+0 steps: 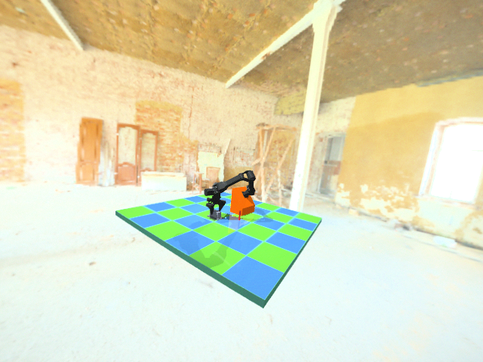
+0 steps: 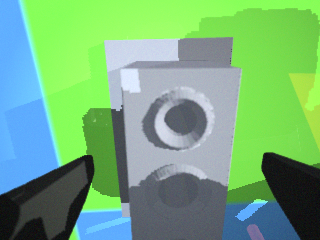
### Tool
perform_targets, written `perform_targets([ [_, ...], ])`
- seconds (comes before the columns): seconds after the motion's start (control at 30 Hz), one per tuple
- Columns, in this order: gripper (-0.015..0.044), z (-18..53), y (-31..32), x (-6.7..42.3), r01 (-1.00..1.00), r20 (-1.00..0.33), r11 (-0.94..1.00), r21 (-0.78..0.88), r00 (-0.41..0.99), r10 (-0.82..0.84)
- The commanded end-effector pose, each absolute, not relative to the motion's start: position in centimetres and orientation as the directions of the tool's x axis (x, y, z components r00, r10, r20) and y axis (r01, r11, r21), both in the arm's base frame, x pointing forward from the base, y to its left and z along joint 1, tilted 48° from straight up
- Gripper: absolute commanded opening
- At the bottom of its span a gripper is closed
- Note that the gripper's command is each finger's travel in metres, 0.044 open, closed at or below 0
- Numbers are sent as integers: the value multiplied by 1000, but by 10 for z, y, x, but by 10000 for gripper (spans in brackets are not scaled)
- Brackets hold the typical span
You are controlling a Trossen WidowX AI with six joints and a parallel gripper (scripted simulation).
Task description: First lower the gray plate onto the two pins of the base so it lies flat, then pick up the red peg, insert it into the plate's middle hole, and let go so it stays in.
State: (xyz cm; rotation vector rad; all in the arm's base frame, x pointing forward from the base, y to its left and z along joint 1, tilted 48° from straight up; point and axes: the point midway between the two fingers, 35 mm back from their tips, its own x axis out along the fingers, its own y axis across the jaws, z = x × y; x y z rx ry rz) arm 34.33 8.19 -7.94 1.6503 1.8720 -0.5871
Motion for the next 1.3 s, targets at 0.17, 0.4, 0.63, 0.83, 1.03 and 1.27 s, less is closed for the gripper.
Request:
perform_targets([
  [0.17,440,-7,0,353,989,-675,134,56,-61,735],
  [0.4,440,-10,-2,356,989,-675,134,56,-61,735],
  [0.63,440,44,38,326,958,-679,235,166,-61,731],
  [0.83,440,88,76,277,896,-677,340,285,-63,733],
  [1.03,440,112,103,225,820,-669,424,386,-68,740],
  [1.27,440,110,101,221,817,-669,426,388,-68,740],
])
